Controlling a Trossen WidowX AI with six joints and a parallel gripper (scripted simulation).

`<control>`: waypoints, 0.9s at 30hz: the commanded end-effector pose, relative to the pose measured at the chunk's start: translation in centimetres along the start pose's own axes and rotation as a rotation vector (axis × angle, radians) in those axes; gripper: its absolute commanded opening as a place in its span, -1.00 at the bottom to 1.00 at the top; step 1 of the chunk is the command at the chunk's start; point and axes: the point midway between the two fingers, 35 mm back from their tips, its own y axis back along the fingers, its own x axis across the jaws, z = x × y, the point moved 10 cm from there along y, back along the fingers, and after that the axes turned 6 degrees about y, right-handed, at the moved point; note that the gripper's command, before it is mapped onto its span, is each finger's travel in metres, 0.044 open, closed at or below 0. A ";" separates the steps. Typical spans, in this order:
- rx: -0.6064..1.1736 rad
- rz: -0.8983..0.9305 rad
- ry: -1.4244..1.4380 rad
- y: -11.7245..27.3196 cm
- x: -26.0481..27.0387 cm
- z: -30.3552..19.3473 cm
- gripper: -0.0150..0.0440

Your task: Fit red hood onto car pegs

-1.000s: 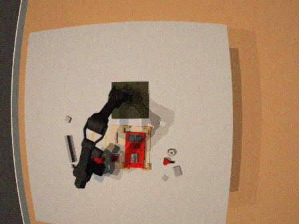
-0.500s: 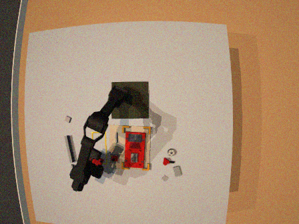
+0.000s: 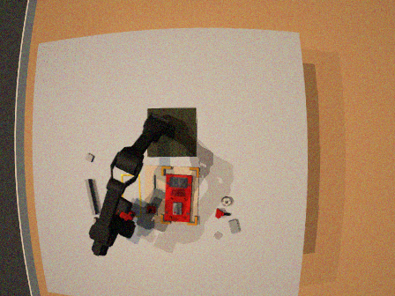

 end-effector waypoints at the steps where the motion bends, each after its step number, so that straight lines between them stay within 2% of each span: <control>1: 0.000 0.001 -0.013 0.0 0.0 0.0 -0.49; 27: -0.001 0.002 -0.510 0.1 0.7 0.1 -0.49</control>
